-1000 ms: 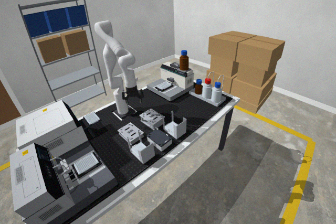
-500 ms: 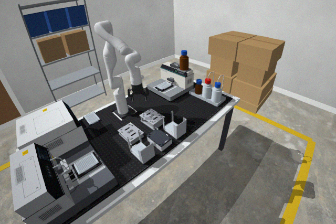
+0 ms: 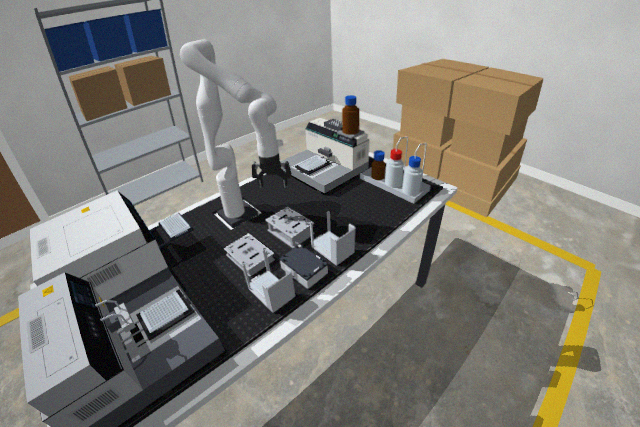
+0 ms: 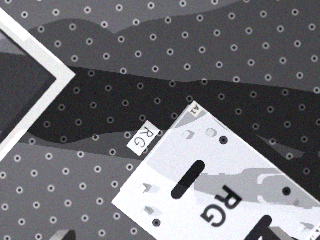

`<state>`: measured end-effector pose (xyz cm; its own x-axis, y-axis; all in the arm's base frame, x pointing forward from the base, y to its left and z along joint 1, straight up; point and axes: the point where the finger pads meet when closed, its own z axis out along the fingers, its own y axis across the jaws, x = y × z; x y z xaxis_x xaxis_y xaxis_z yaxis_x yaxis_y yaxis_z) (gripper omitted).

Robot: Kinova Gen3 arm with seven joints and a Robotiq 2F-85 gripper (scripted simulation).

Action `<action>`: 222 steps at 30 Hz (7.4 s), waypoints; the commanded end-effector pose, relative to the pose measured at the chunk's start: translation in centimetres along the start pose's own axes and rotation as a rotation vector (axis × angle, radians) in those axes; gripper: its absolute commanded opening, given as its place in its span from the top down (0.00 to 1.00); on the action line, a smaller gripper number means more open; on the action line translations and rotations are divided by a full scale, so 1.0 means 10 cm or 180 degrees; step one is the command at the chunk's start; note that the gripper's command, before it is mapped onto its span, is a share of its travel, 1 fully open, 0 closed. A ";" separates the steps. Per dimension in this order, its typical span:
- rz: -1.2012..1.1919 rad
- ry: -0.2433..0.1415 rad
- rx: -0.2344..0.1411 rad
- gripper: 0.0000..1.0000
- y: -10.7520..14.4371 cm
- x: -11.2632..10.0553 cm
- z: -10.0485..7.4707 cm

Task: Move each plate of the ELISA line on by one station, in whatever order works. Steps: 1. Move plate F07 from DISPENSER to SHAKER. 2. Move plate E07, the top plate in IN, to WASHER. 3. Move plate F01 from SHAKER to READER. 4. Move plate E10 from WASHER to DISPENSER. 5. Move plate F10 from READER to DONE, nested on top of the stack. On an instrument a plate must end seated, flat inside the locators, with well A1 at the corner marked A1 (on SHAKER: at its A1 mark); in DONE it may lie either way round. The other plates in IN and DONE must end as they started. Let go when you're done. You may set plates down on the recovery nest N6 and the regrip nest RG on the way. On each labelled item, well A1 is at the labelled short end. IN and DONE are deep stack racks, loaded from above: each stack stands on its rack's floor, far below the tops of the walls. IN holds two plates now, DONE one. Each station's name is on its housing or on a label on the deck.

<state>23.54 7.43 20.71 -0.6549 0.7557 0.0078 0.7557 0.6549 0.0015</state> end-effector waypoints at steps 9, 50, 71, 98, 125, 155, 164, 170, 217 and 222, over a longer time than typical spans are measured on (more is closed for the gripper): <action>0.0258 -0.0007 0.0002 0.00 0.18 0.33 0.00; 0.0895 -0.0006 0.0001 0.00 0.62 1.38 0.00; 0.1192 -0.0006 0.0001 0.00 0.47 1.99 0.00; 0.1489 -0.0005 0.0001 0.00 0.16 2.69 0.00; 0.1786 -0.0004 0.0001 0.00 0.32 3.41 0.00; 0.2380 -0.0003 0.0000 0.00 0.68 3.95 0.00; 0.2379 -0.0003 0.0001 0.00 0.68 3.95 0.00; 0.2379 -0.0003 0.0001 0.00 0.68 3.95 0.00; 0.2380 -0.0002 0.0000 0.00 1.07 4.36 0.00; 0.2380 -0.0002 0.0000 0.00 1.07 4.36 0.00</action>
<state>3.04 47.34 20.95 0.0338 0.9994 0.0040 0.9994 -0.0338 -0.0043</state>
